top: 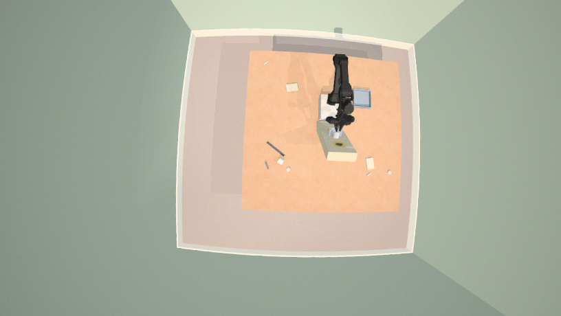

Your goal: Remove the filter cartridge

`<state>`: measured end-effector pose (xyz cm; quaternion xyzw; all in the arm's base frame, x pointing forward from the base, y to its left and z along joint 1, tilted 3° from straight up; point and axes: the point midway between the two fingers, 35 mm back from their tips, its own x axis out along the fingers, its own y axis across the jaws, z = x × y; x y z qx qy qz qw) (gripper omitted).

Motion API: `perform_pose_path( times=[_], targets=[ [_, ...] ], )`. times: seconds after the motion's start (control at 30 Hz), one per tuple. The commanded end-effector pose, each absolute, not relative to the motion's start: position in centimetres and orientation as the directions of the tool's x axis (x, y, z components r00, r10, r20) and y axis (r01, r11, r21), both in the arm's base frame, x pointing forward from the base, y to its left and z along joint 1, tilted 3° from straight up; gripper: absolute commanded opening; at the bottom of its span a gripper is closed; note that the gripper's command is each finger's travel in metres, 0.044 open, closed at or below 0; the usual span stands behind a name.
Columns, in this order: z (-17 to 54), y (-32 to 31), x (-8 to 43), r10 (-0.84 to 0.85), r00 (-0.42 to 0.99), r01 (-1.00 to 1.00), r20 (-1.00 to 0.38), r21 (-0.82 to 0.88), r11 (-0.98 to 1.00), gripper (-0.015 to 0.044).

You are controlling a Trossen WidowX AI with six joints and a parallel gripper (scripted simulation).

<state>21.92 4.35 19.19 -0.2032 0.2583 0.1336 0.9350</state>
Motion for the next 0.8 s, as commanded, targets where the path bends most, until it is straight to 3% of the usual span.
perform_pose_path(
  times=[0.0,0.23,0.6,0.7,0.77],
  targets=[
    [22.2,4.6,23.2,0.142,0.837,-0.349,-0.528,-0.316,0.882,0.0108],
    [25.6,4.9,24.9,0.142,0.838,-0.348,-0.527,-0.316,0.882,0.0108],
    [32.5,4.9,23.9,0.145,0.841,-0.346,-0.521,-0.314,0.884,0.0397],
    [30.2,4.8,23.8,0.135,0.798,-0.338,-0.587,-0.25,0.907,0.0318],
    [27.0,4.7,23.3,0.121,0.728,-0.308,-0.675,-0.164,0.937,0.0305]
  ],
)
